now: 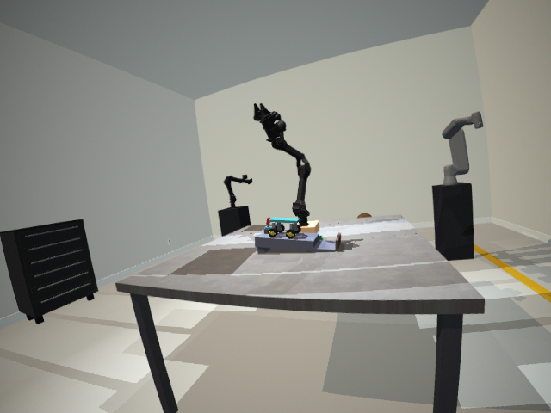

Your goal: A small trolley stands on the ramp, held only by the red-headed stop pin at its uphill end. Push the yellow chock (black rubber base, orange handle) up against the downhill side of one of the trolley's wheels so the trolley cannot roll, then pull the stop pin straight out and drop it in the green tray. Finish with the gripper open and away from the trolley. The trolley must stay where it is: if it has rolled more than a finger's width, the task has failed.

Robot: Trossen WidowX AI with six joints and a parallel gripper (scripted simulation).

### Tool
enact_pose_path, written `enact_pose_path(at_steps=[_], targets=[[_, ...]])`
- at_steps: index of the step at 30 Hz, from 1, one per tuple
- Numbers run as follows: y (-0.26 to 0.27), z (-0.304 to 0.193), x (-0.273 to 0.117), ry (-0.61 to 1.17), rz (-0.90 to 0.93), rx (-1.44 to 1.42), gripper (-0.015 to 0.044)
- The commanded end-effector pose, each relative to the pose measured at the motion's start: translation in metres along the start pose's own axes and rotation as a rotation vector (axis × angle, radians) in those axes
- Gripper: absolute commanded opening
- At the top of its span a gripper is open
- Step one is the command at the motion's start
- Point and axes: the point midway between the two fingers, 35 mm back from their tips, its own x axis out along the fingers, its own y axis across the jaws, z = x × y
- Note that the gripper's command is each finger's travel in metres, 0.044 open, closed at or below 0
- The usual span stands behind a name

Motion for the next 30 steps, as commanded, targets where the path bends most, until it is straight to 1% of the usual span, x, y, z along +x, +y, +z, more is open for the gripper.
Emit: enact_pose_path(at_steps=[1,4,8,11,14,17,21,24,28,30], targets=[[0.0,-0.001,0.0,0.004,0.001,-0.003,0.0374],[0.005,-0.02,-0.004,0.068,0.016,-0.049,0.0295],[0.016,-0.064,-0.016,0.216,0.066,-0.158,0.019],[0.023,-0.086,-0.024,0.286,0.098,-0.2,0.019],[0.041,-0.138,-0.046,0.459,0.2,-0.293,0.019],[0.061,-0.189,-0.08,0.632,0.337,-0.387,0.019],[0.088,-0.244,-0.137,0.83,0.558,-0.478,0.019],[0.106,-0.267,-0.176,0.924,0.701,-0.487,0.019],[0.117,-0.281,-0.206,0.989,0.812,-0.504,0.019],[0.125,-0.292,-0.233,1.041,0.913,-0.522,0.019]])
